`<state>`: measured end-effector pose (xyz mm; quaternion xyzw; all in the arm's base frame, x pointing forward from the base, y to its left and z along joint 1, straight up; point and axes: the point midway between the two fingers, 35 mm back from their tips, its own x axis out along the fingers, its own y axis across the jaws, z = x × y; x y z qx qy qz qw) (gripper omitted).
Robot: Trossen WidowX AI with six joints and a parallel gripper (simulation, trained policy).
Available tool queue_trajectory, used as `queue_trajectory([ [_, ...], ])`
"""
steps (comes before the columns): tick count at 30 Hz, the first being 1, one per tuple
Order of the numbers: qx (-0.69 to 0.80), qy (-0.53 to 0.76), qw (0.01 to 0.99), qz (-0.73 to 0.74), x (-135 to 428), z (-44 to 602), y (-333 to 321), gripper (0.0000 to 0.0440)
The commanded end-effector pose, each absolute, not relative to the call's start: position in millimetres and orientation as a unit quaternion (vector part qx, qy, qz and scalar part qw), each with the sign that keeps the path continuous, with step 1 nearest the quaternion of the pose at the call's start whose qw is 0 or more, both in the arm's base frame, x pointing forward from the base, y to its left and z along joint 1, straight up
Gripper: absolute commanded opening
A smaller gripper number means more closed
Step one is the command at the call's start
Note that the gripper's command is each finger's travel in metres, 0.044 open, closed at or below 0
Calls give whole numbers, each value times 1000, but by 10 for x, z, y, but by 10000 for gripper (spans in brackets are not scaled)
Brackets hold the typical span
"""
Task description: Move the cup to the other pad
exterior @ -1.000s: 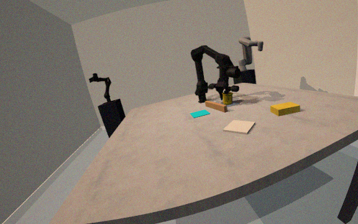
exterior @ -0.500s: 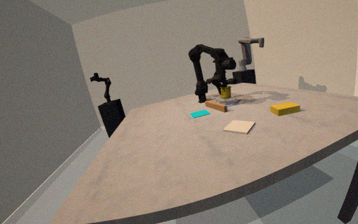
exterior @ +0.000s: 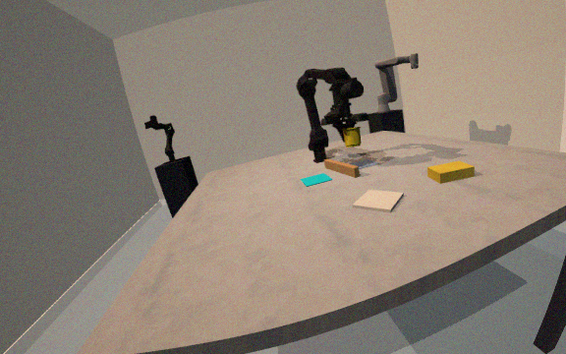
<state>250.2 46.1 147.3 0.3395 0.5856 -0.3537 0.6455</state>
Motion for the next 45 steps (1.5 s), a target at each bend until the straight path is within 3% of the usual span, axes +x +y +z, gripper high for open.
queue_trajectory([
  [1,354,570,649,-359,2566,1528,379,0],
  [24,418,491,651,-401,2867,1484,-336,0],
  [45,445,457,631,-442,2796,1090,-839,1],
])
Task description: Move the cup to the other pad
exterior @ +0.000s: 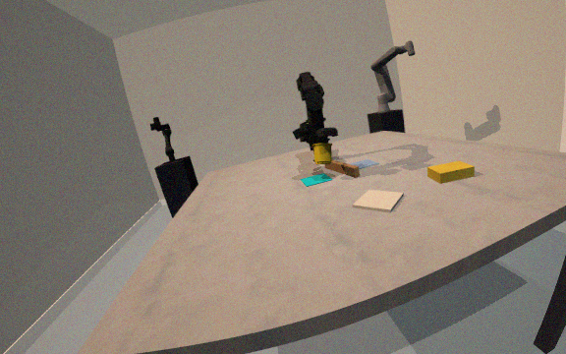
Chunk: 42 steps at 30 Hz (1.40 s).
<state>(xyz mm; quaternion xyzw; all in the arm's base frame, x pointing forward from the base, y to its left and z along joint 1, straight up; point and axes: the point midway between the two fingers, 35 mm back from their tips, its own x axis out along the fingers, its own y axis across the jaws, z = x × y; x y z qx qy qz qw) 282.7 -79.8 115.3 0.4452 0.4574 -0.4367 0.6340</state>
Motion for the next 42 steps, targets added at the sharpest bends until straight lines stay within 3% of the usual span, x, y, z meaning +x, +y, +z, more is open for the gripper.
queue_trajectory([
  [1,446,456,630,-443,2785,1067,-854,2],
  [17,453,454,603,-474,2534,725,-1000,67],
  [23,471,432,609,-470,2566,747,-1053,169],
  [42,514,393,617,-448,2450,1083,-1060,246],
])
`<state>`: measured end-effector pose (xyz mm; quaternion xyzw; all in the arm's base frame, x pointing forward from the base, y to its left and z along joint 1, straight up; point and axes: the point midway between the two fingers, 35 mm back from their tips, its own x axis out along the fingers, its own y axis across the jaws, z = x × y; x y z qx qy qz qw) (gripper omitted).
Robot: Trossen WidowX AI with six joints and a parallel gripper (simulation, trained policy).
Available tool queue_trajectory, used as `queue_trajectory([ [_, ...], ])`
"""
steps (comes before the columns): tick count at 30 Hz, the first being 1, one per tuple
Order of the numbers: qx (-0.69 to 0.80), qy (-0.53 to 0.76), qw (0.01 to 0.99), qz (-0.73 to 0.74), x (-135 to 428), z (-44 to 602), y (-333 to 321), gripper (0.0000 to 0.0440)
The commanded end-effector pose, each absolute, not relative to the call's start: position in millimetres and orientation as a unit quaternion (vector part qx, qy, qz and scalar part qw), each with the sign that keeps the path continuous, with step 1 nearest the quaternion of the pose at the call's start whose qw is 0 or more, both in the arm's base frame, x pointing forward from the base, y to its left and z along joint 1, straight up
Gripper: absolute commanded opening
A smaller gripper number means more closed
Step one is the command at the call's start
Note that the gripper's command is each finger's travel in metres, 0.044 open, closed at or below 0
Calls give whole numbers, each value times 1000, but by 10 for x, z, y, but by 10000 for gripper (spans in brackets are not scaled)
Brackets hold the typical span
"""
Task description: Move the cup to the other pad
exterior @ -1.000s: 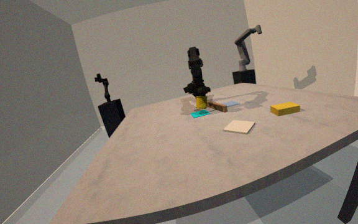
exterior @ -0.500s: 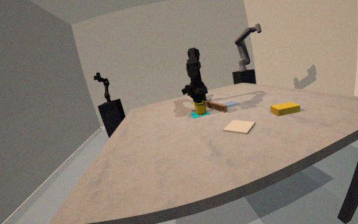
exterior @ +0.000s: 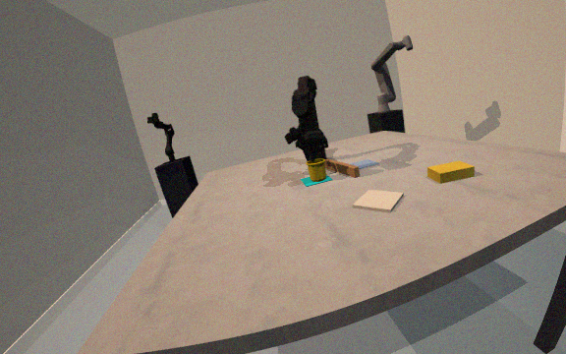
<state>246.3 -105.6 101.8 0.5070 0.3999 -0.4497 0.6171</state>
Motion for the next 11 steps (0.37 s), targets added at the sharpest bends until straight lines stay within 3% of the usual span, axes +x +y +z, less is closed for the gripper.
queue_trajectory([
  [1,517,389,618,-447,2443,1113,-1064,250],
  [6,526,372,623,-444,2417,1289,-1094,272],
  [11,535,353,627,-443,2396,1463,-1143,360],
])
